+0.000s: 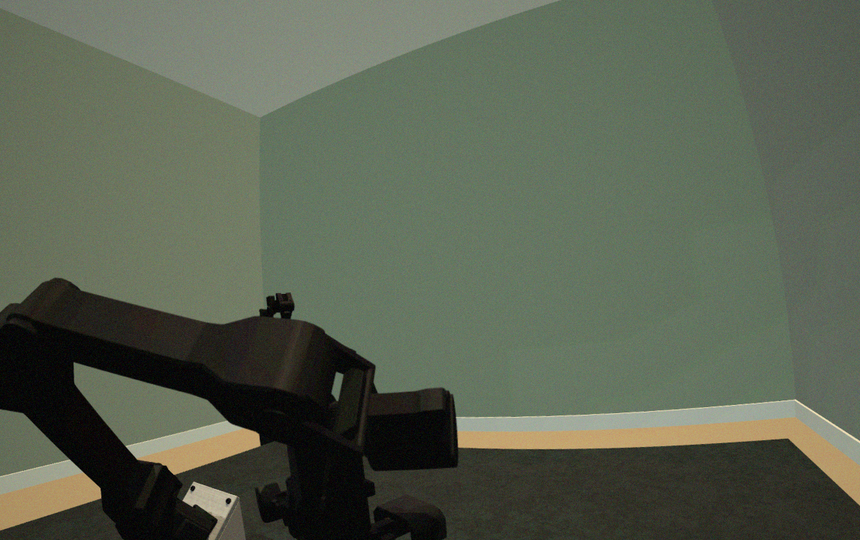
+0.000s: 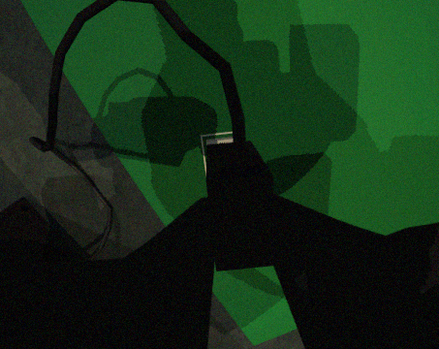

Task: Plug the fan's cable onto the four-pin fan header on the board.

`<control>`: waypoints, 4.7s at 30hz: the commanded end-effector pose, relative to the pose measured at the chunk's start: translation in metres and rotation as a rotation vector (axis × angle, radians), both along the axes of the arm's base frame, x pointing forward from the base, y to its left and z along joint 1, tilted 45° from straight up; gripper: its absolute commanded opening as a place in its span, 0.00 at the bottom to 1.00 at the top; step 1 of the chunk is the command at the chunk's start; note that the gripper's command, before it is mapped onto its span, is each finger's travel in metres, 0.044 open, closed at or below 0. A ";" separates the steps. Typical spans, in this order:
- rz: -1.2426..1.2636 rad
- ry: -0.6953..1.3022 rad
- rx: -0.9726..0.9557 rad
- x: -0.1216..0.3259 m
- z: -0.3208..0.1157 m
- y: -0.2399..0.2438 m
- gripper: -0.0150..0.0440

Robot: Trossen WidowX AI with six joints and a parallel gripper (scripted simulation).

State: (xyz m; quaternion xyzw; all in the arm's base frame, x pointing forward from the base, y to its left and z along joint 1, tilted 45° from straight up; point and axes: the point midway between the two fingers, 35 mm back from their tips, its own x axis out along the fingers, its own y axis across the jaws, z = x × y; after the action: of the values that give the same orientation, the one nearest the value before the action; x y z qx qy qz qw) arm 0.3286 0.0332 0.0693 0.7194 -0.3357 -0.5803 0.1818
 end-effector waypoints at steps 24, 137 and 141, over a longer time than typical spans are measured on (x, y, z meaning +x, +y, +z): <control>0.025 0.020 -0.007 0.009 0.006 -0.001 0.25; 0.022 0.016 -0.008 0.010 -0.012 -0.018 0.25; 0.024 0.018 -0.008 0.010 -0.013 -0.019 0.25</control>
State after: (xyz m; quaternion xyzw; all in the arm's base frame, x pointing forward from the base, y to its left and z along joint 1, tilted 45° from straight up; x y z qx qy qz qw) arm 0.3385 0.0154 0.0571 0.7174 -0.3289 -0.5838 0.1906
